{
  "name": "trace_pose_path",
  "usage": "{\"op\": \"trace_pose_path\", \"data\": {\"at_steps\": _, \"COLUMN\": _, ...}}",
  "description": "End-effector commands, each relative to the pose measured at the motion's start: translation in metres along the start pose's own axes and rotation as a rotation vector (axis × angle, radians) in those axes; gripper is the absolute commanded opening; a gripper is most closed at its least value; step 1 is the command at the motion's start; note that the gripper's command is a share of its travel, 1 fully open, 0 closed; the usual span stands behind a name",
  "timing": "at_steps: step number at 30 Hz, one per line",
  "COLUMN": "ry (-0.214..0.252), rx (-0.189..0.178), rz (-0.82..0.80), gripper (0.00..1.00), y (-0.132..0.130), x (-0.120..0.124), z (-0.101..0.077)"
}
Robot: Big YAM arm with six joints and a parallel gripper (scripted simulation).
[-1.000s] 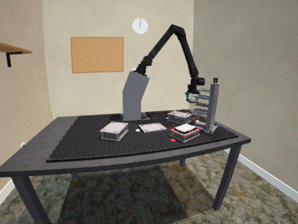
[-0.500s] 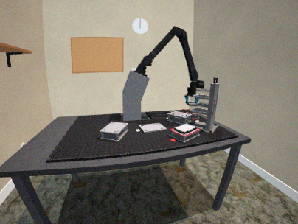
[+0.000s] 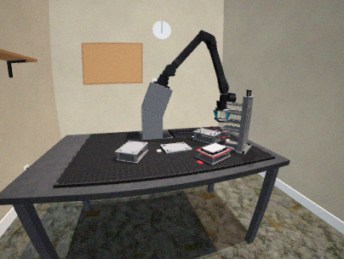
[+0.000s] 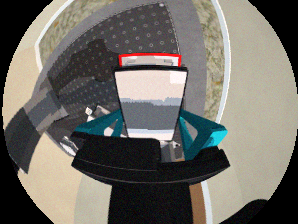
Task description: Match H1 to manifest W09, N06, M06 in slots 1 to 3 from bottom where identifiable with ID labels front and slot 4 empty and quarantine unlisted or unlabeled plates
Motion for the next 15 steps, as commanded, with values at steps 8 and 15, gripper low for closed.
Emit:
{"op": "trace_pose_path", "data": {"at_steps": 8, "ry": 0.006, "rx": 0.056, "rz": 0.001, "gripper": 0.86, "y": -0.016, "x": 0.0, "z": -0.016}}
{"op": "trace_pose_path", "data": {"at_steps": 15, "ry": 0.005, "rx": 0.047, "rz": 0.001, "gripper": 0.86, "y": -0.011, "x": -0.001, "z": -0.015}}
Point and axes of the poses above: the point where the finger pads meet when closed, its own z axis out along the fingers, its own y axis across the jaws, x = y × z, the point moved 6 cm from there along -z, back along the fingers, and after that the axes turned 11 degrees about -z, right-handed, at the moved point
